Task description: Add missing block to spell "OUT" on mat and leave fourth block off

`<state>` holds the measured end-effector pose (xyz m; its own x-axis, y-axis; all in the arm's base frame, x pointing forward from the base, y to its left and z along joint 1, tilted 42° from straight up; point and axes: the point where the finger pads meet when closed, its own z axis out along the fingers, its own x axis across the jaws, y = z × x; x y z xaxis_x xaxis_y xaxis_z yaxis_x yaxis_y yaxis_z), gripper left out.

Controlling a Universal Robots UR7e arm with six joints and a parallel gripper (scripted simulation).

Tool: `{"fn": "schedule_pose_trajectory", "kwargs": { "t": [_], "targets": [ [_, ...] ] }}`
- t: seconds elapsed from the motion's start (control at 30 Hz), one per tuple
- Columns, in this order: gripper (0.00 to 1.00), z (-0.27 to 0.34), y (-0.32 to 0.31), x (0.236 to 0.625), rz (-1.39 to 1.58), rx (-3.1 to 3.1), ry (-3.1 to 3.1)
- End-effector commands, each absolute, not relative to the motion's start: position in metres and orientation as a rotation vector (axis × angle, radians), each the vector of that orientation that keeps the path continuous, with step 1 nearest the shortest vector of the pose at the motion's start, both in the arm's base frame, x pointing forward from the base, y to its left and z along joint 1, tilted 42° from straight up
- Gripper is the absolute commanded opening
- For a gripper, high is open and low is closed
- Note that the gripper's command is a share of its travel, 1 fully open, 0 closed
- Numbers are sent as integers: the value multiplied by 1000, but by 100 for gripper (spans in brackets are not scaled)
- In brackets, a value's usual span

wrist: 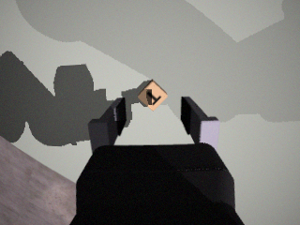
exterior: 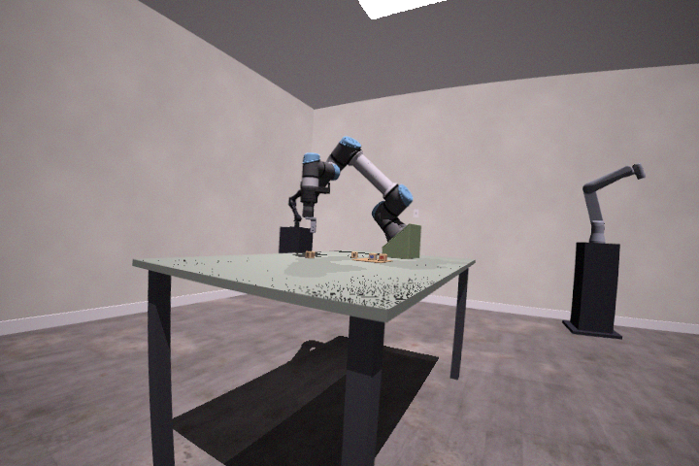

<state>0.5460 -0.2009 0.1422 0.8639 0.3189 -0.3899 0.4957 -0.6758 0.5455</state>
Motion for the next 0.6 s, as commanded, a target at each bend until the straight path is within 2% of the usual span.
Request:
{"fn": "schedule_pose_trajectory", "kwargs": {
  "t": [0.0,0.57],
  "targets": [
    [100,140,-204,546,-280,2389,419],
    [100,131,-216,547,-67,2403,-140]
  ]
}}
